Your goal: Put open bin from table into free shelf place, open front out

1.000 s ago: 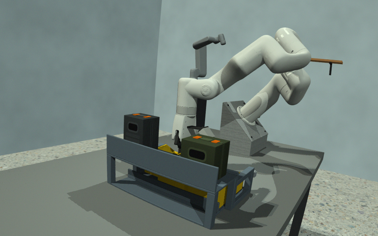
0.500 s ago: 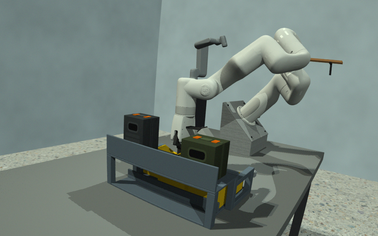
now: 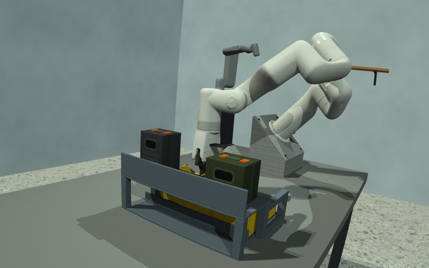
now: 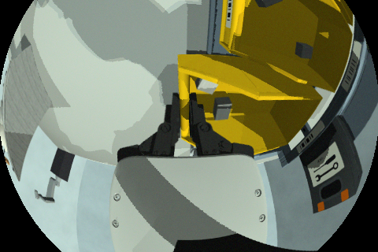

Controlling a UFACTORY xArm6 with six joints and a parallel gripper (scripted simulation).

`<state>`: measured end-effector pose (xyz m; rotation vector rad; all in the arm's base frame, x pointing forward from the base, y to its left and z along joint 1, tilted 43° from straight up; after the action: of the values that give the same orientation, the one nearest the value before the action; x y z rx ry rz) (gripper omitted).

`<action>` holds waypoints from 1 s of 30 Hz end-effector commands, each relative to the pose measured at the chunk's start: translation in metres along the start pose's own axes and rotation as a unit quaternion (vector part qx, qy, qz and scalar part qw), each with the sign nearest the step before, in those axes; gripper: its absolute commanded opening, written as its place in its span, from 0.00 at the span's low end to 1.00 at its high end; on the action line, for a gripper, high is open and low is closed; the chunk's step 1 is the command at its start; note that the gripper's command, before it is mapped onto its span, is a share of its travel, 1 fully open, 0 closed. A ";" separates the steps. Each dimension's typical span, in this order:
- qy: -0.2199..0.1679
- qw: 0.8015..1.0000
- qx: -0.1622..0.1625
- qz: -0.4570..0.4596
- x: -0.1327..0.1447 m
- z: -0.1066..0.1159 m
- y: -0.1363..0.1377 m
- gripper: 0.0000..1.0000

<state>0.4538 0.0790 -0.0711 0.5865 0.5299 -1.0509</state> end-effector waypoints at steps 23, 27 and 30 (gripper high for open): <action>-0.001 1.000 0.002 0.001 0.005 0.002 0.020 0.00; -0.001 1.000 0.002 0.001 0.005 0.002 0.020 0.00; -0.001 1.000 0.002 0.001 0.005 0.002 0.020 0.00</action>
<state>0.4726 0.0830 -0.0705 0.5866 0.5296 -1.0507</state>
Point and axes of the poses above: the point where the finger pads meet when closed, its own z axis back along the fingers, its own y axis across the jaws, x = y × z, the point moved 6 cm from there along z, back along the fingers, and after that the axes turned 14 degrees about z, right-handed, at the moved point
